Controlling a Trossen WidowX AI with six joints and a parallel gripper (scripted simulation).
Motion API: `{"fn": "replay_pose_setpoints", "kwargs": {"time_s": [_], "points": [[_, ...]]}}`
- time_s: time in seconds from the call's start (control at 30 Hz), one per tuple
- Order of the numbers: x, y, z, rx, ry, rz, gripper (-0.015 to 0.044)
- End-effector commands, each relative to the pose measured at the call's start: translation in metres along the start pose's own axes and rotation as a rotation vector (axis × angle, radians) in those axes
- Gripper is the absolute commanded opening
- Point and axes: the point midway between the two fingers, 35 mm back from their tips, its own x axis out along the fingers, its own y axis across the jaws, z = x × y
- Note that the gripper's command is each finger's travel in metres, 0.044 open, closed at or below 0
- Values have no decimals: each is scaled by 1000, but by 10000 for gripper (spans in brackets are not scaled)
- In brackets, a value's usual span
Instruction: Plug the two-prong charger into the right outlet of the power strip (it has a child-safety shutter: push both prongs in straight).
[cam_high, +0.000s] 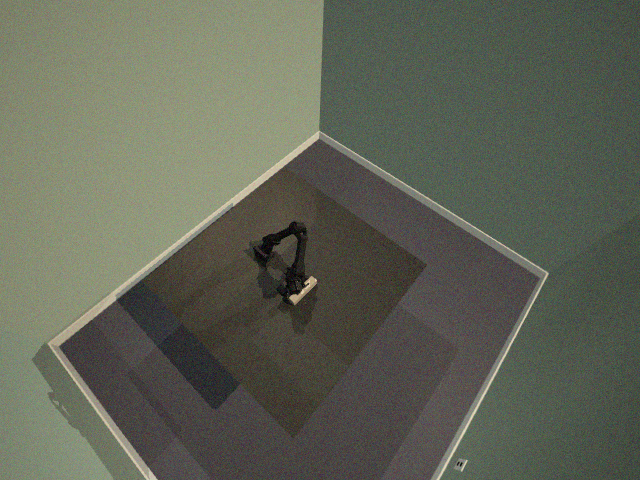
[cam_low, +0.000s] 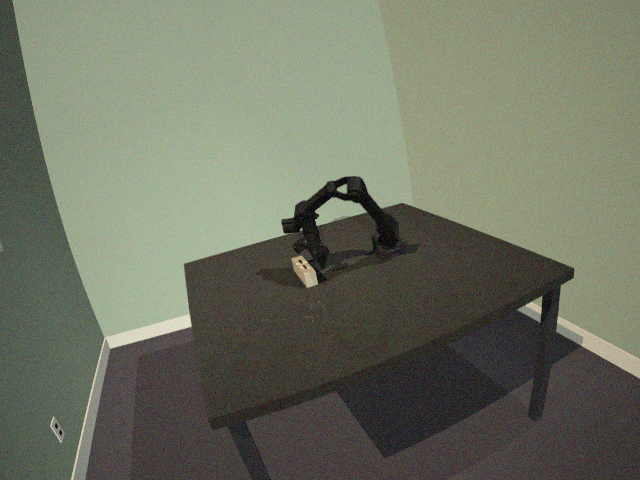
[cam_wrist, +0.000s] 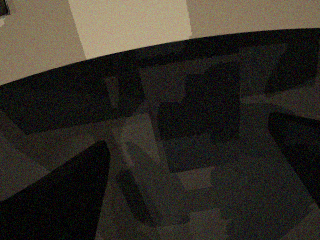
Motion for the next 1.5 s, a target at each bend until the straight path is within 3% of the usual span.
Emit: {"fn": "replay_pose_setpoints", "kwargs": {"time_s": [0.0,1.1,1.17,1.37,1.47], "points": [[0,-1,-5,-6,3,-6,440],[3,-1,-43,-5,4,-5,440],[-3,-1,-37,6,-58,1,440],[-67,-2,-25,3,-545,-3,440],[-75,-2,-26,-3,-598,-5,440]]}}
